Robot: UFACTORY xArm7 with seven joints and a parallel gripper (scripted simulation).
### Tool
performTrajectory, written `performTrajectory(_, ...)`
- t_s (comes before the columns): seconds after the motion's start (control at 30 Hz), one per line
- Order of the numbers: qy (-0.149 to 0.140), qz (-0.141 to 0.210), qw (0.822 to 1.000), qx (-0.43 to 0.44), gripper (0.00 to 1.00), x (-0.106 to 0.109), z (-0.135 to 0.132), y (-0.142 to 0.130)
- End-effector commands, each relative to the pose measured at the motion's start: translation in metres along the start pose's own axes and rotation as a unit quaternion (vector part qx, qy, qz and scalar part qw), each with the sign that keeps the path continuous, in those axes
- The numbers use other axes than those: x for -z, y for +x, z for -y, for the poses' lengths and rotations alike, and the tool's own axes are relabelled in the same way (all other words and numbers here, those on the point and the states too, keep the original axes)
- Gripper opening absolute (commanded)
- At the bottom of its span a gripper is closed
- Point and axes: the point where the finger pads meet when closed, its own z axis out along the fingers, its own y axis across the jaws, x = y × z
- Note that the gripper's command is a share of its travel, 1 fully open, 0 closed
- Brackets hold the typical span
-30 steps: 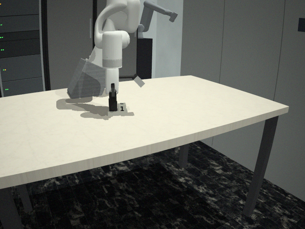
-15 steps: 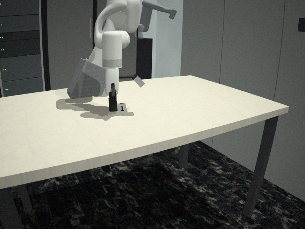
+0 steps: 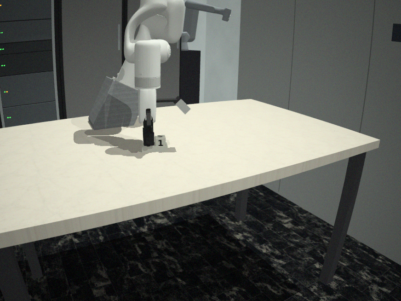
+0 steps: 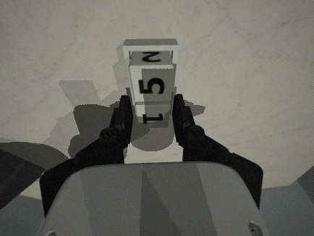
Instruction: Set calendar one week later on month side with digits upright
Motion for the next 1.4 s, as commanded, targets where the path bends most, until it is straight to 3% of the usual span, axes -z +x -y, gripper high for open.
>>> performTrajectory(0.0,-0.002,0.001,1.000,0.000,0.49,0.013,-0.002,-0.001)
performTrajectory(0.17,-0.002,0.001,1.000,0.000,0.49,0.027,-0.002,0.000)
performTrajectory(0.53,-0.002,0.001,1.000,0.000,0.49,0.081,-0.001,0.000)
performTrajectory(0.83,-0.002,0.001,1.000,0.000,0.49,0.089,-0.001,0.000)
performTrajectory(0.87,-0.002,0.001,1.000,0.000,1.00,0.089,-0.001,0.000)
performTrajectory(1.37,-0.002,0.001,1.000,0.000,1.00,0.089,-0.001,0.000)
